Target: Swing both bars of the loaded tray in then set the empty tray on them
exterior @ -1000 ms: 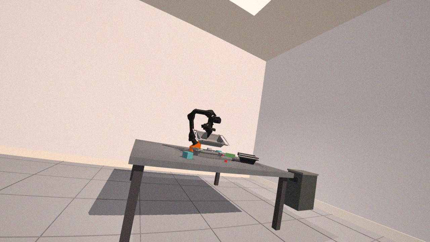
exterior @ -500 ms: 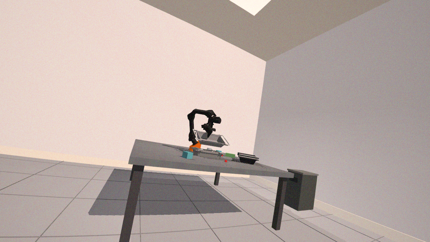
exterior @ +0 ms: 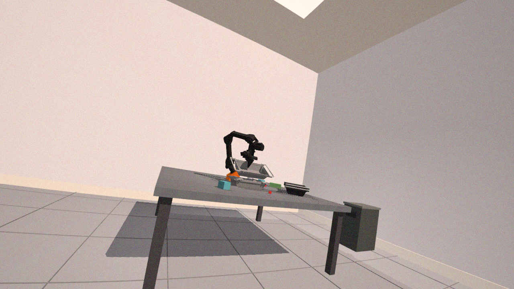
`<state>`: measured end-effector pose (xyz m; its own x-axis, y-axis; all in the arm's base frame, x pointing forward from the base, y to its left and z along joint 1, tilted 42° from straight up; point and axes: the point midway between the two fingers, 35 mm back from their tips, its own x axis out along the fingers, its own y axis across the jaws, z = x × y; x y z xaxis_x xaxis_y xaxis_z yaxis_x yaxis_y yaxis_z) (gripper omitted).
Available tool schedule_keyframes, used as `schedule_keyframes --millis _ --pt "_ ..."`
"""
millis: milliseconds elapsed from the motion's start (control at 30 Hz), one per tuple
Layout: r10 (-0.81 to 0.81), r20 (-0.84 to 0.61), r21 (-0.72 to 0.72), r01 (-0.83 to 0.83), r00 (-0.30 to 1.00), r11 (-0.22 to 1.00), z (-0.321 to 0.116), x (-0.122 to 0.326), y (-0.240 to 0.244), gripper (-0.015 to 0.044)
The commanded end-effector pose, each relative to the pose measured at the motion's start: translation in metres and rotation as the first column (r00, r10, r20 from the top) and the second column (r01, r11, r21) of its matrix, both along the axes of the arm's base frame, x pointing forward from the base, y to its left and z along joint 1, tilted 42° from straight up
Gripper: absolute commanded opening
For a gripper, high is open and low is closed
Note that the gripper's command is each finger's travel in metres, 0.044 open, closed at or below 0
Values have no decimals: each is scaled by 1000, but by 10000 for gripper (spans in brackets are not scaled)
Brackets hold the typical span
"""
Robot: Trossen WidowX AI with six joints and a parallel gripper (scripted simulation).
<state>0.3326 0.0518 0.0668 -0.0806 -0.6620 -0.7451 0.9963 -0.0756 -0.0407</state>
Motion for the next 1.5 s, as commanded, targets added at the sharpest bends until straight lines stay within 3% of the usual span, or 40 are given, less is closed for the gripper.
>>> schedule_keyframes --millis 0,1467 --pt "18 23 1 -18 1000 1000 1 2 0 0" --pt "18 22 -1 -18 1000 1000 -27 -19 -22 0"
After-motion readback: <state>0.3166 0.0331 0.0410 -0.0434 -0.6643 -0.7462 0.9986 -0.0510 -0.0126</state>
